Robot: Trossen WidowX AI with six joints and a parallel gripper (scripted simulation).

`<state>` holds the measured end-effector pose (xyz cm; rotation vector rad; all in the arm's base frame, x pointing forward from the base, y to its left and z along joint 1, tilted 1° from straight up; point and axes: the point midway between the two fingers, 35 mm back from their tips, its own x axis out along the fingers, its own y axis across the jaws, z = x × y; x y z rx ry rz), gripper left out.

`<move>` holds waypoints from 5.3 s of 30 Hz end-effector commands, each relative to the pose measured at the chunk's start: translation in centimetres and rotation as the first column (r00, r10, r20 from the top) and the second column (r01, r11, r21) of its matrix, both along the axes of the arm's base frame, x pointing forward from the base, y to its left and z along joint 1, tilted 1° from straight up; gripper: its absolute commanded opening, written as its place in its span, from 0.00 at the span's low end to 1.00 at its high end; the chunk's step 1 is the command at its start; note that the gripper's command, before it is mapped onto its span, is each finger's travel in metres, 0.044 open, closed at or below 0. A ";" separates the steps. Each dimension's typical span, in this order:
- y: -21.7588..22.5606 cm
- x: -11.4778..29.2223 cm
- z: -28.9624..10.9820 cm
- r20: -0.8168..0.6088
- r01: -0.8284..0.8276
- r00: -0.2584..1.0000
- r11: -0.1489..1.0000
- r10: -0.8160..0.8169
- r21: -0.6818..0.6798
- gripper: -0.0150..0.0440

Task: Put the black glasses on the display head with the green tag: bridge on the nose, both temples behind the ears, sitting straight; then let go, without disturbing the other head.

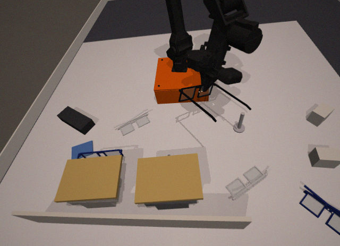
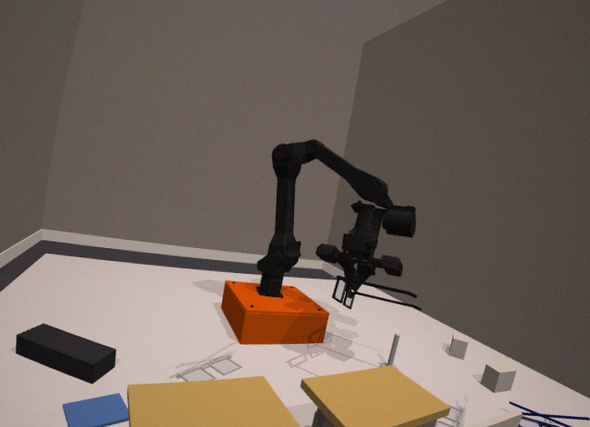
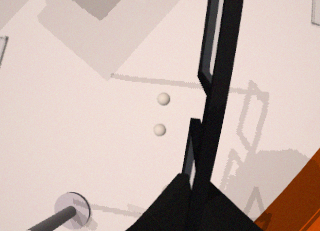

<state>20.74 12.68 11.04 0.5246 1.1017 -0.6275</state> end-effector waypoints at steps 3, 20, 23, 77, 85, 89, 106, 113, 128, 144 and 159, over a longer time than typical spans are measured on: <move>0.8 -0.9 0.6 0.084 0.100 0.991 0.994 -0.103 0.042 0.25; 3.3 -3.4 2.6 0.270 0.332 0.869 0.893 -0.415 0.303 0.25; 3.7 -3.9 3.0 0.283 0.358 0.837 0.860 -0.468 0.363 0.25; 2.4 -2.9 2.3 0.213 0.520 0.744 0.749 -0.633 0.410 0.25; 0.8 -1.6 1.2 0.157 0.552 0.772 0.772 -0.616 0.316 0.25; 0.0 -1.0 0.7 0.123 0.563 0.784 0.779 -0.609 0.276 0.25; -3.8 1.1 -1.2 -0.058 0.575 0.816 0.801 -0.575 0.165 0.25; -5.4 1.8 -1.8 -0.138 0.570 0.821 0.807 -0.554 0.153 0.25; -9.1 3.0 -3.0 -0.288 0.550 0.823 0.813 -0.490 0.192 0.25; -10.1 3.3 -4.4 -0.324 0.543 0.824 0.810 -0.464 0.220 0.25; -10.2 3.4 -5.8 -0.316 0.543 0.825 0.813 -0.468 0.213 0.25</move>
